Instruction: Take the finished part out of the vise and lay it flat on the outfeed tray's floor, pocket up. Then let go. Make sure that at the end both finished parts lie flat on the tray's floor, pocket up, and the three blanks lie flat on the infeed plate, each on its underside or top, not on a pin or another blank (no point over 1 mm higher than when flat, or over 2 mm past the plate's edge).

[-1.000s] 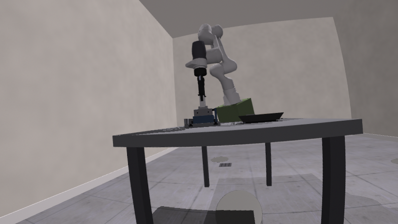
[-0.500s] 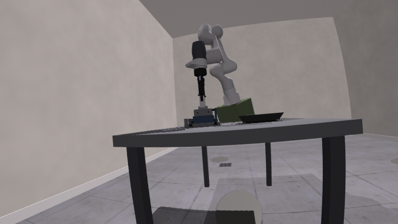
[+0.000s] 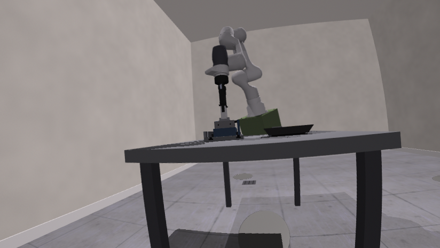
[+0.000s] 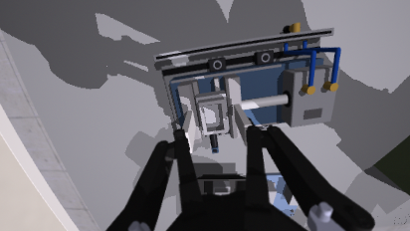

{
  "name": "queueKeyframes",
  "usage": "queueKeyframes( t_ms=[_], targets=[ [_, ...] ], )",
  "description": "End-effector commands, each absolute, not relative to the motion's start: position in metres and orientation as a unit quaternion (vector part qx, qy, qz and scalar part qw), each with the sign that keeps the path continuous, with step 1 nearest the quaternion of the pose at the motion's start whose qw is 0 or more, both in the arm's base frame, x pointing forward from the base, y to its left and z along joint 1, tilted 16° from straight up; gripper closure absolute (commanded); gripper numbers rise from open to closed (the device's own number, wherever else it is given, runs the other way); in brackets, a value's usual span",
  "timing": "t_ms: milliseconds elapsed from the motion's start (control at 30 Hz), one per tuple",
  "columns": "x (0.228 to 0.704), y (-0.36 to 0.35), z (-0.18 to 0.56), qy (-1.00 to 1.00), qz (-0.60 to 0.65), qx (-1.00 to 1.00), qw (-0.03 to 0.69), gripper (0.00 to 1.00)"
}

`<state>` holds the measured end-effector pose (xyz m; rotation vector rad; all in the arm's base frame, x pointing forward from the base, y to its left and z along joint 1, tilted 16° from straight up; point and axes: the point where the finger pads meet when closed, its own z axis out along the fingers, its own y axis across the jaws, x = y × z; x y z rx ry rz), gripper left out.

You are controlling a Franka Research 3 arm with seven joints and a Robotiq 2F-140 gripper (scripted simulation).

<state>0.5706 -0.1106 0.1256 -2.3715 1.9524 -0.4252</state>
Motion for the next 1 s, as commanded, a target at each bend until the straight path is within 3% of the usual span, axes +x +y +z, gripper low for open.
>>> queueKeyframes(
  t_ms=[0, 400, 433, 967],
  targets=[
    [0.5716, -0.1115, 0.1258, 0.628, -0.138, -0.766, 0.021, 0.6],
    [0.5716, -0.1115, 0.1258, 0.628, -0.138, -0.766, 0.021, 0.6],
    [0.5716, -0.1115, 0.1258, 0.628, -0.138, -0.766, 0.021, 1.0],
    [0.5716, -0.1115, 0.1258, 0.628, -0.138, -0.766, 0.021, 1.0]
  ],
)
